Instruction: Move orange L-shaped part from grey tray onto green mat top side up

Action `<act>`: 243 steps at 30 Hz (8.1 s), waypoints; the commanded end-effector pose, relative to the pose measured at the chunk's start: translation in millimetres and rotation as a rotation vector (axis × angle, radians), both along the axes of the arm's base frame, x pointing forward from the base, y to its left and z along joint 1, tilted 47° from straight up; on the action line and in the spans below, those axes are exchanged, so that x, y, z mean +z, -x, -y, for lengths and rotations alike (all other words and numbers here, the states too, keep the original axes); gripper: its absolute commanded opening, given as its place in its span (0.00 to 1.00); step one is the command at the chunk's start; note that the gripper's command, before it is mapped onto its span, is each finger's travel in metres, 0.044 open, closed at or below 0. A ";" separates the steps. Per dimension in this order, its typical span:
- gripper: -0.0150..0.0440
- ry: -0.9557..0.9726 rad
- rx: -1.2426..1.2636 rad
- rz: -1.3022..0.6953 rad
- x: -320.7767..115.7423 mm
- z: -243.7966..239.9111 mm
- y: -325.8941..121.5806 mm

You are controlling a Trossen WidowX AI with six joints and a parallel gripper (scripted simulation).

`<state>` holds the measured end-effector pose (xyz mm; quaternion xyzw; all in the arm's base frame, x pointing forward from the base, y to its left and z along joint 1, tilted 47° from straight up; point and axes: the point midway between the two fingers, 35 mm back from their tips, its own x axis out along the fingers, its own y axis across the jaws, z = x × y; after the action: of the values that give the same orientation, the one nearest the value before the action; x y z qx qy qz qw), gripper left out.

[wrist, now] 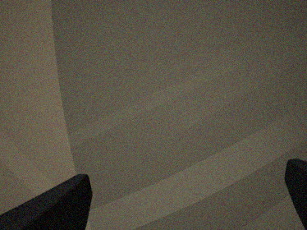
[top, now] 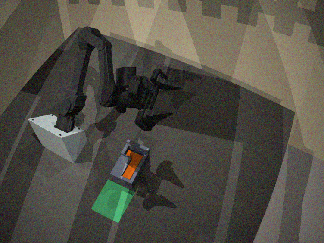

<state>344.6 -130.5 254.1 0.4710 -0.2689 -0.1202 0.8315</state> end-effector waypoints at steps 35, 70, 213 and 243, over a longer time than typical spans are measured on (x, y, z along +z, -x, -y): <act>0.56 0.078 1.570 -1.331 -161.7 -124.8 61.3; 0.56 0.077 1.571 -1.328 -223.2 -189.0 50.9; 0.73 -1.559 0.682 -1.553 -269.0 -128.2 49.1; 0.25 -1.549 0.684 -1.550 -263.6 -122.1 48.0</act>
<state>295.8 -5.4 -12.1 0.7036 0.6042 -0.2809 0.2468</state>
